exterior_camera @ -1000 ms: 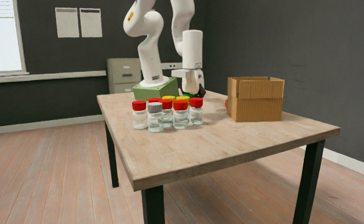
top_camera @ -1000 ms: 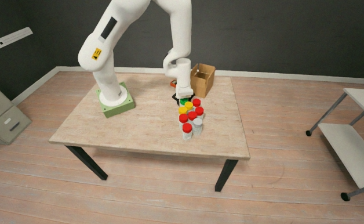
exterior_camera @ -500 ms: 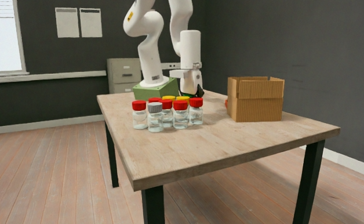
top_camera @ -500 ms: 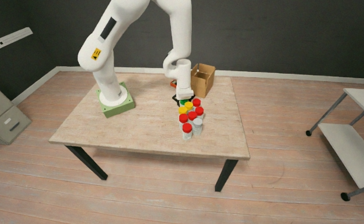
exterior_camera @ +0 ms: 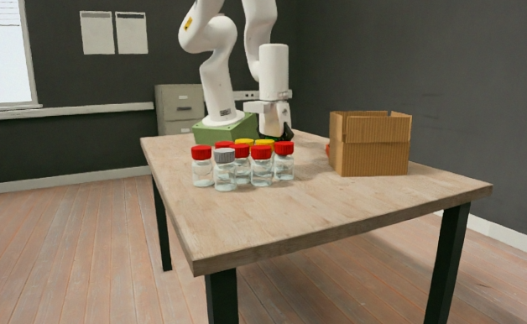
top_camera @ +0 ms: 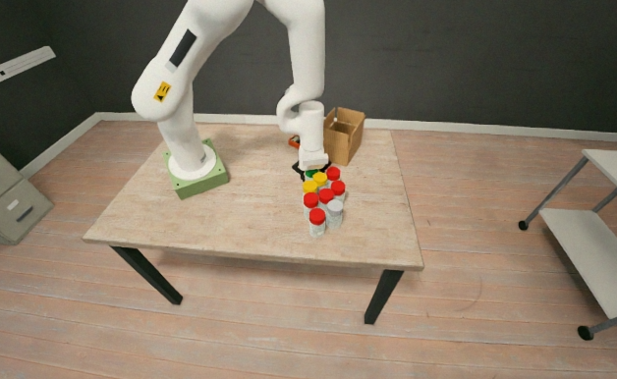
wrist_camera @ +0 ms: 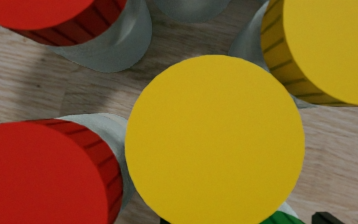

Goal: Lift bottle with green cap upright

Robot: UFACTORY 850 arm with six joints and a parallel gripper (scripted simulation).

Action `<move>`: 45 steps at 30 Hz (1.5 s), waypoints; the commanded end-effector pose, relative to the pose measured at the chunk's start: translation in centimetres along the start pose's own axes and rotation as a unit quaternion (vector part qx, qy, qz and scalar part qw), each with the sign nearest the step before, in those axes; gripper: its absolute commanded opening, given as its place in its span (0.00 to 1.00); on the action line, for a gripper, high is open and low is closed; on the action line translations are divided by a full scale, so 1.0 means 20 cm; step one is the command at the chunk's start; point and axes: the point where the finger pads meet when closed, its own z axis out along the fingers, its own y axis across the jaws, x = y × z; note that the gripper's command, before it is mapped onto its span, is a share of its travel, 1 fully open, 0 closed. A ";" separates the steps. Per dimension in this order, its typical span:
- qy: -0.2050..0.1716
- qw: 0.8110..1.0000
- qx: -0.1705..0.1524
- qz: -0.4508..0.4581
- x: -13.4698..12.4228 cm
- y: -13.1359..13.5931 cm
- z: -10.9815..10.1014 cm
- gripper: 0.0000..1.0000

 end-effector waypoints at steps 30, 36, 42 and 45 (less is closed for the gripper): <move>0.000 1.000 0.000 0.000 0.01 0.00 -0.17 0.79; 0.000 1.000 0.000 0.000 0.01 0.00 -0.17 0.79; 0.000 1.000 0.001 0.000 0.00 0.00 -0.16 0.00; 0.000 1.000 0.001 0.000 0.00 0.00 -0.16 0.00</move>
